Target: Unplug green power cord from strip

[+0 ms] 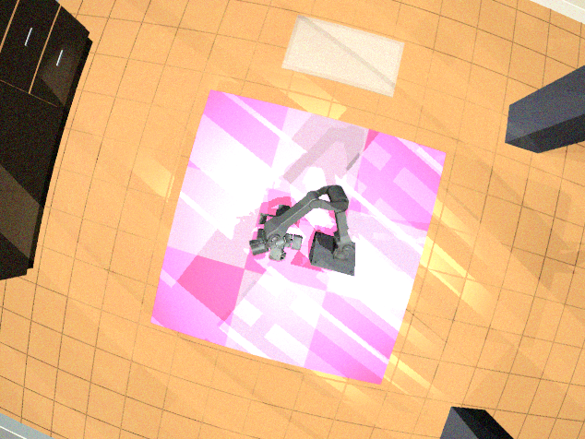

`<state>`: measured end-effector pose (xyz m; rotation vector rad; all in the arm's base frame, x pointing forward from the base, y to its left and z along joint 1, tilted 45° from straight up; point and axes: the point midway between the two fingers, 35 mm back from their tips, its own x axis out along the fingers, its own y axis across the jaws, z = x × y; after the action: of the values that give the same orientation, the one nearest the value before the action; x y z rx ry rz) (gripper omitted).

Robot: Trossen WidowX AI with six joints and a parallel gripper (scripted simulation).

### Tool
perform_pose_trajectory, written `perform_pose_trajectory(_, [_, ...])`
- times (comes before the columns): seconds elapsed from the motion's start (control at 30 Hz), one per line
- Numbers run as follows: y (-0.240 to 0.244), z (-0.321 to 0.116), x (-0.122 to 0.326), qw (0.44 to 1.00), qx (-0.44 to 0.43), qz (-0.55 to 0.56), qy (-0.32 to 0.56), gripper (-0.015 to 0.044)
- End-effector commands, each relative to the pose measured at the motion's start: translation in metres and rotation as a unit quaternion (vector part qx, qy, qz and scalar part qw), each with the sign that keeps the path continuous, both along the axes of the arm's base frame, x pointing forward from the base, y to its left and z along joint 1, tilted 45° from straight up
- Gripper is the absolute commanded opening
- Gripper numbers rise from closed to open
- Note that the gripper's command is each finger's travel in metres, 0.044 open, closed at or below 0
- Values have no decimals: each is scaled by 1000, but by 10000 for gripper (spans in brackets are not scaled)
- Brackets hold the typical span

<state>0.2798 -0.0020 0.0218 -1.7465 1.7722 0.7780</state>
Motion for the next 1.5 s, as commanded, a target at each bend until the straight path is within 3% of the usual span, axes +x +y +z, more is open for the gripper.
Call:
perform_pose_trajectory(0.0, [-4, -2, -1, 1000, -3, 1, 2, 160])
perform_pose_trajectory(0.03, [-4, -2, -1, 1000, -3, 1, 2, 160])
perform_pose_trajectory(0.13, [-1, -1, 0, 1000, 0, -1, 1, 81])
perform_pose_trajectory(0.47, [-1, -1, 0, 1000, 0, -1, 1, 0])
perform_pose_trajectory(1.47, [35, -31, 0, 1000, 1, 1, 1, 0])
